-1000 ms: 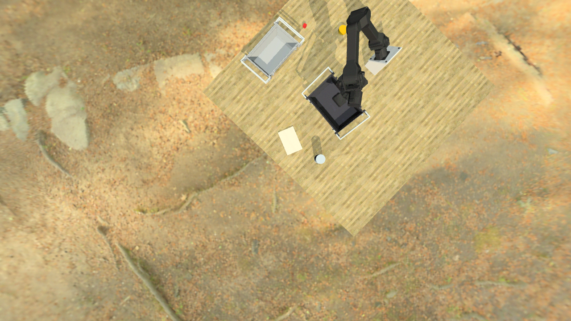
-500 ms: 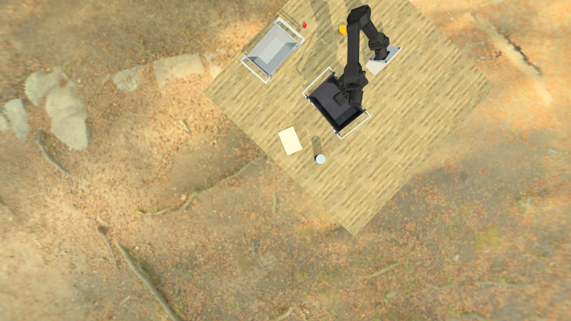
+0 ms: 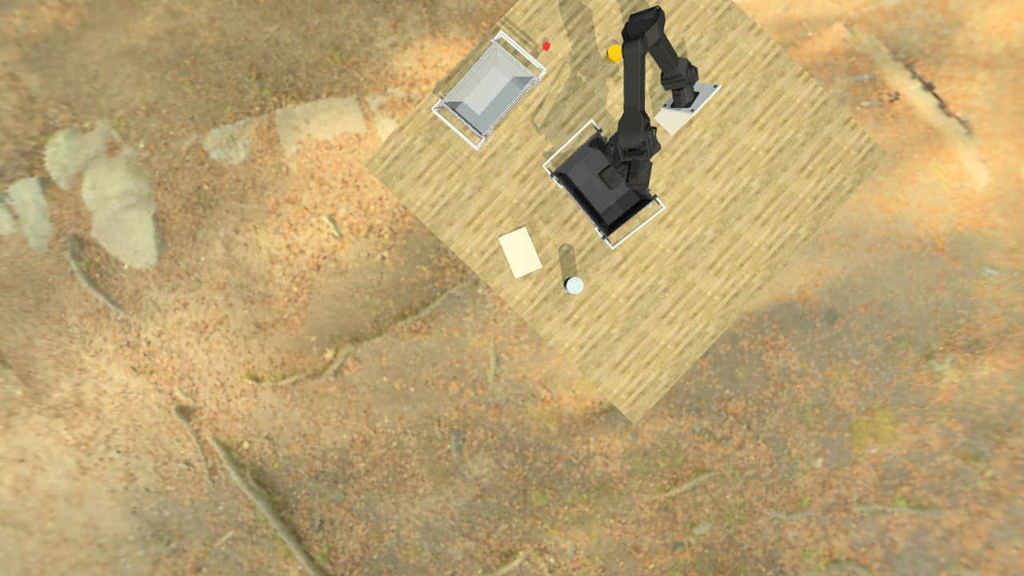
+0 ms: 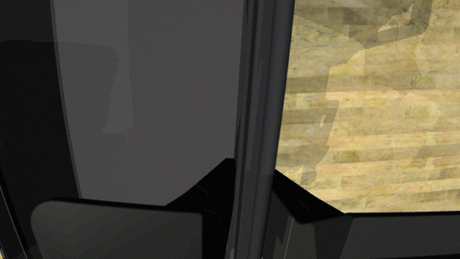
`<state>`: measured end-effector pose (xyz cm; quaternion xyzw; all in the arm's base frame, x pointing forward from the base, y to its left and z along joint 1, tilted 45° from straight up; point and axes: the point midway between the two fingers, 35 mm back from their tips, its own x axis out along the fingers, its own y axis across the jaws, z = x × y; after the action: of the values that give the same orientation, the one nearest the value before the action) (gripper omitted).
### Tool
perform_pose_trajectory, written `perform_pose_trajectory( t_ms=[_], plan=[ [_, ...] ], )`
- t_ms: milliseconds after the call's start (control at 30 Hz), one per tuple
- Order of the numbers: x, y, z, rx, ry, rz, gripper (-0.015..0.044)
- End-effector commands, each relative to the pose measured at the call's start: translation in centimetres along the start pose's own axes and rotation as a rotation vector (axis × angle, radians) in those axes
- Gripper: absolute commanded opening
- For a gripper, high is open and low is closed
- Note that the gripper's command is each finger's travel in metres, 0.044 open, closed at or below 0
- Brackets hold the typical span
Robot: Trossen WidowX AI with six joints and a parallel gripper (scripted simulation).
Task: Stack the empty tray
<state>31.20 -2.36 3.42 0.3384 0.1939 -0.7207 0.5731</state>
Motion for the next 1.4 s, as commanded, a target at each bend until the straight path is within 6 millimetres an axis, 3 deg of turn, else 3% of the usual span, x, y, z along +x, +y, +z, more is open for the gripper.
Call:
perform_pose_trajectory(
  t_ms=[0,1367],
  plan=[
    [0.8,-0.4,0.1,0.001,0.002,-0.019,0.0000],
    [3.4,-1.5,0.1,0.001,0.002,-0.019,0.0000]
  ],
)
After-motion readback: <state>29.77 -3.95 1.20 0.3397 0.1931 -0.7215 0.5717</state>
